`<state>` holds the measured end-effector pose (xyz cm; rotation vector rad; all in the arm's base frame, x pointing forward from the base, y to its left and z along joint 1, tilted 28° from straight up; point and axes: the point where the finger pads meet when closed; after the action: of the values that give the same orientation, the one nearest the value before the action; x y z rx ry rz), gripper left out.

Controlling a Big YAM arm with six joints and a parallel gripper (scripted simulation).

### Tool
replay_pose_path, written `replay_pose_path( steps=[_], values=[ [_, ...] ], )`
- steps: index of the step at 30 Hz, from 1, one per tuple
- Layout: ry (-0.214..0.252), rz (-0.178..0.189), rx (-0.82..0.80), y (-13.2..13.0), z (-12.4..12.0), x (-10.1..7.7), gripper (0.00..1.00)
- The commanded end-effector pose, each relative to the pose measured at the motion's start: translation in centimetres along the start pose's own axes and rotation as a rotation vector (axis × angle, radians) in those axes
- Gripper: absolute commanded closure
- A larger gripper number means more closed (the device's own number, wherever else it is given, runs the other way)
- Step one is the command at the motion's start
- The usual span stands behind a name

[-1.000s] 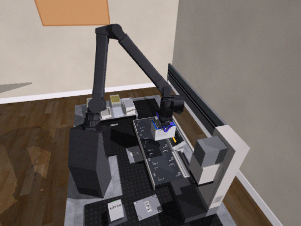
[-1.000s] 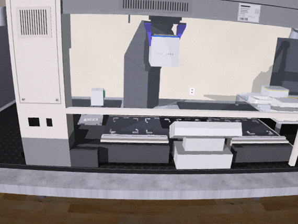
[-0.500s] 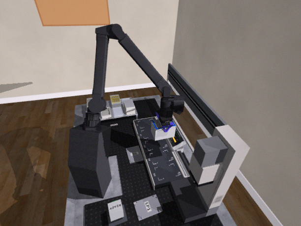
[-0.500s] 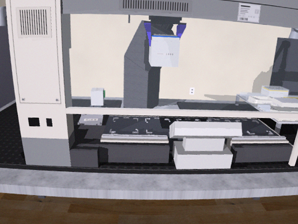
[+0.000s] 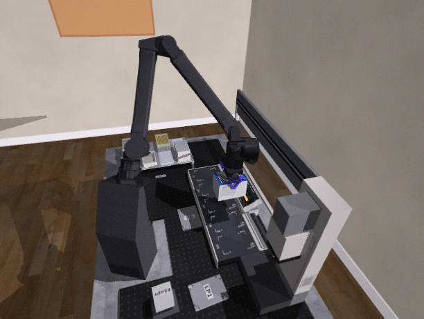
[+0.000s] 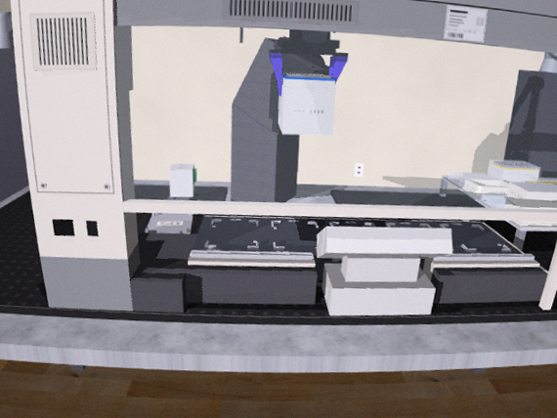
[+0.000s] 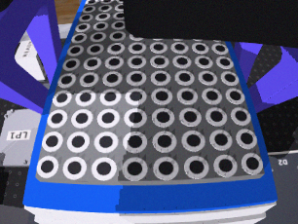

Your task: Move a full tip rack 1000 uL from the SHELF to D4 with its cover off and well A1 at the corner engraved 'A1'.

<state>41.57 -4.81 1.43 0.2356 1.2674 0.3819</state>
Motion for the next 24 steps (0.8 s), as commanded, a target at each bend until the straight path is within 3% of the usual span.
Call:
replay_pose_path(
  steps=[1, 6, 8, 24],
  values=[
    [-0.007, -0.004, -0.003, 0.2, 0.4, 0.8, 1.0],
    [-0.041, -0.016, -0.021, 0.3, 1.8, 0.5, 1.0],
    [-0.015, -0.007, -0.008, 0.1, 1.0, 1.8, 1.0],
    [-0.018, -0.007, -0.009, 0.2, 1.0, 4.0, 1.0]
  ],
)
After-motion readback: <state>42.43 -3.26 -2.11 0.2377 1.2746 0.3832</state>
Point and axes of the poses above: the point where the finger pads meet when closed, its own x axis out along the fingers, its own y axis across the jaws, z = x × y, and after that the axes turned 10 degrees about -x, right-handed
